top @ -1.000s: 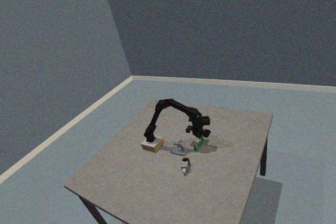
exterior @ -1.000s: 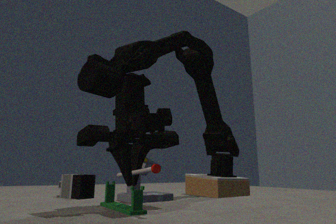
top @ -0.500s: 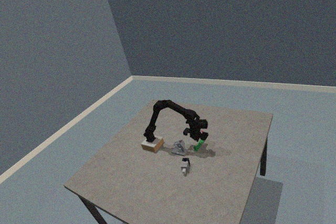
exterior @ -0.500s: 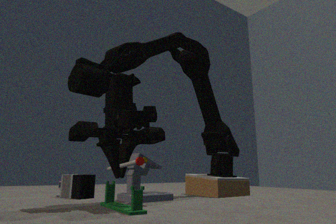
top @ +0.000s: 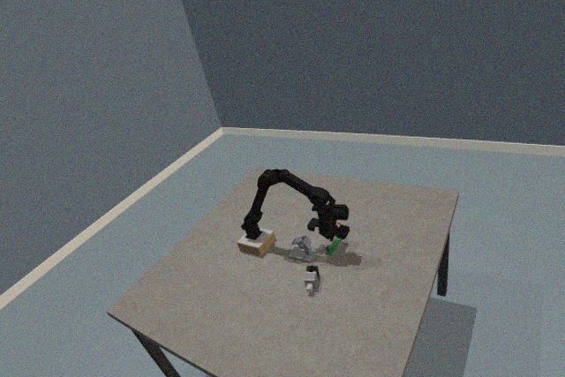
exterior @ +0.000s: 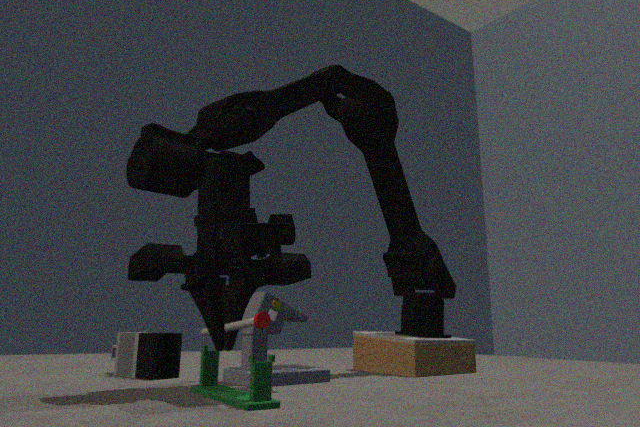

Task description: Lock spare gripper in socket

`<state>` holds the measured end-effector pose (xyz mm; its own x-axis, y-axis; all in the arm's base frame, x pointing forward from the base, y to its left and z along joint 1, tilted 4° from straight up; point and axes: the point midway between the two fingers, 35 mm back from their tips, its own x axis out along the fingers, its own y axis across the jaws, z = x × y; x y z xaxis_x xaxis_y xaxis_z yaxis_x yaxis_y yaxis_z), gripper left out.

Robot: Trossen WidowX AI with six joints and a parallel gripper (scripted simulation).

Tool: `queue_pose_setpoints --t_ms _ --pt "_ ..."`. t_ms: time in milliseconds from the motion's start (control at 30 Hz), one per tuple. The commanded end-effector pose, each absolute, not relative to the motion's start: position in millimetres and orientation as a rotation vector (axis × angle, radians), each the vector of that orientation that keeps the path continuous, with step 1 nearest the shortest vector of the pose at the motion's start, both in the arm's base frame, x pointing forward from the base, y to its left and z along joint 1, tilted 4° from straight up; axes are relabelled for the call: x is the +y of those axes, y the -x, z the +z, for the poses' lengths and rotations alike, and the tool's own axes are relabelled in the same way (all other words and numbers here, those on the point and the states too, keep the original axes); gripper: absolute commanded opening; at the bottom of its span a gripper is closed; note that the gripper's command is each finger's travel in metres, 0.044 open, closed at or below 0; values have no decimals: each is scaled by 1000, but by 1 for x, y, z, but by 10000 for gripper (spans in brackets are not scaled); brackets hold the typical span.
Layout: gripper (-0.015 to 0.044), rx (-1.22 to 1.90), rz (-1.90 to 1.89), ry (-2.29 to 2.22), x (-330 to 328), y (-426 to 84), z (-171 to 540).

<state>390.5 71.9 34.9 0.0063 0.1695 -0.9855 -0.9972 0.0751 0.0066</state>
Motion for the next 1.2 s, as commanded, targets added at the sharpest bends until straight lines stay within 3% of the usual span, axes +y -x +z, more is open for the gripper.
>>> queue_pose_setpoints --t_ms 0,1167 --pt "0 1116 1233 1033 72 -390 28" --pt "0 1114 1232 1033 73 -390 7"
